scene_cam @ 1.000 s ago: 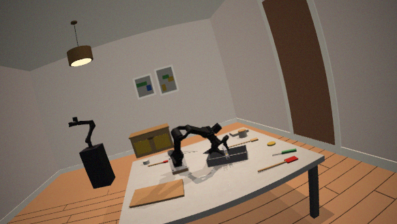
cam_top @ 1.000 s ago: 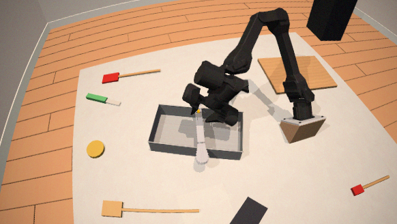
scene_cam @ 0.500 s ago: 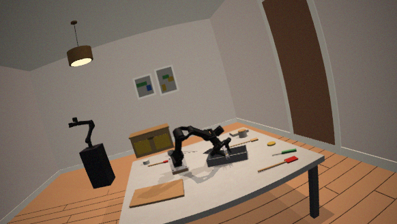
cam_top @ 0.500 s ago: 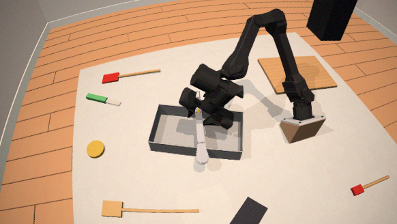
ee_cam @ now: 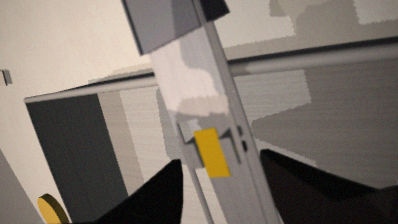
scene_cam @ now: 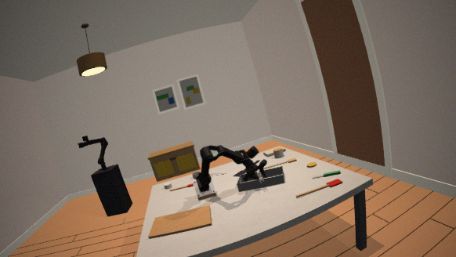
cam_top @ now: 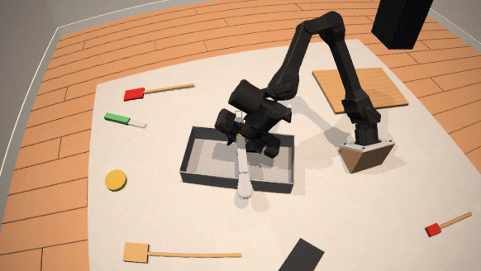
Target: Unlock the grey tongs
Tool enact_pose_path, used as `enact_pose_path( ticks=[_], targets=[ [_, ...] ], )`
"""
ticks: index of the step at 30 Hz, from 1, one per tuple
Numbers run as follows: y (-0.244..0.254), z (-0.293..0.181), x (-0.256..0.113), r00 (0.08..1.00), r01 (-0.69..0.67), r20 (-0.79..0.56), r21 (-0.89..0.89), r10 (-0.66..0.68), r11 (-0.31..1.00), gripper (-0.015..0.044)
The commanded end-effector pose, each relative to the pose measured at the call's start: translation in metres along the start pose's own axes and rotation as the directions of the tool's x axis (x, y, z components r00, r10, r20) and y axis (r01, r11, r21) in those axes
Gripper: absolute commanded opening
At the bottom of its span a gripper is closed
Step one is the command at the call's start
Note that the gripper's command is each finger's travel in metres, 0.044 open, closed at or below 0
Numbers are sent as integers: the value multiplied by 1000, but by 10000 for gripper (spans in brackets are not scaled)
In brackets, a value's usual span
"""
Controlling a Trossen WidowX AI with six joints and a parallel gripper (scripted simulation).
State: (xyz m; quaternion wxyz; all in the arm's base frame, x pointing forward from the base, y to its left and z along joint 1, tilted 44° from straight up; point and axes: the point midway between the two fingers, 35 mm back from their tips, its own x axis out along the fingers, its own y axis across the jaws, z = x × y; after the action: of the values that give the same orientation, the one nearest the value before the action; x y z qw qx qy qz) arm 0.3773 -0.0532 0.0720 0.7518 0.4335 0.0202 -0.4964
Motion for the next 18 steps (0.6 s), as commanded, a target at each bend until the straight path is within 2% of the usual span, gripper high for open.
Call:
enact_pose_path(
  ticks=[1, 16, 18],
  targets=[
    [0, 0, 0, 1000, 1, 1, 2, -1, 1000, 142],
    [0, 0, 0, 1000, 1, 1, 2, -1, 1000, 42],
    [0, 0, 0, 1000, 1, 1, 2, -1, 1000, -11]
  ],
)
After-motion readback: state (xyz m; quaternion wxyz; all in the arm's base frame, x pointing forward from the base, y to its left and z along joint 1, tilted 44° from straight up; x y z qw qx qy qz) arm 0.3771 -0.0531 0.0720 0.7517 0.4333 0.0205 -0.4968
